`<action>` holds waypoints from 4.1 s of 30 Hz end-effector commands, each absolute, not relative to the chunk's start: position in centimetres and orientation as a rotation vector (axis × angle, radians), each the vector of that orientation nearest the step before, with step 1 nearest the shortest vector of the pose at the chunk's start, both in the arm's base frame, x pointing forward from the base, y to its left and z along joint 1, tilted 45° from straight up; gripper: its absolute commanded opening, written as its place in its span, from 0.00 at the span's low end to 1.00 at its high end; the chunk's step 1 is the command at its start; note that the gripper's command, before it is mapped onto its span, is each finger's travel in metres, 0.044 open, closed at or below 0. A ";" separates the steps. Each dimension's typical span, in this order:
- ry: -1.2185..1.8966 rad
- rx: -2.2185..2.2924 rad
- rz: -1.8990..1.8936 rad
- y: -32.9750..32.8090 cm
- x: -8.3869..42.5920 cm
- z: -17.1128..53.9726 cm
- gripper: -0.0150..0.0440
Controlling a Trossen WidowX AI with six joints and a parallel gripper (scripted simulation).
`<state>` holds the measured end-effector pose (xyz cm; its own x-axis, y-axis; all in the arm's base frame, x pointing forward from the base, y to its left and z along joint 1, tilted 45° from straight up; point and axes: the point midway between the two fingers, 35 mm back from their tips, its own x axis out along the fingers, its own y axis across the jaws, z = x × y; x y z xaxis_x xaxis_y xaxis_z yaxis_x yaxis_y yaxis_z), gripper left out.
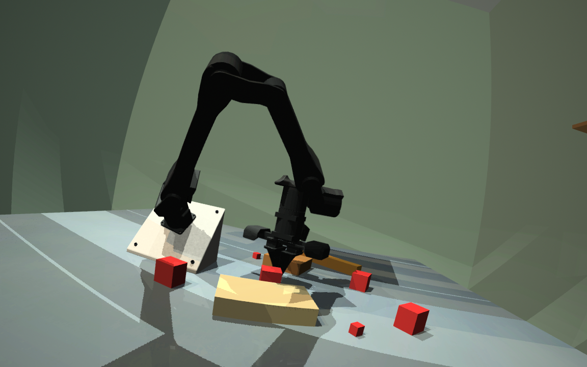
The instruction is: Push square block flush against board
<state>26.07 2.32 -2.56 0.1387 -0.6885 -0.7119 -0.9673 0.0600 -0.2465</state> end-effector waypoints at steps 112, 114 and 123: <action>1.600 -1.706 0.486 -3.5 24.8 2.4 0.25; 1.600 -1.706 0.486 -3.3 24.9 2.2 0.25; 1.599 -1.705 0.487 -2.2 25.2 1.2 0.25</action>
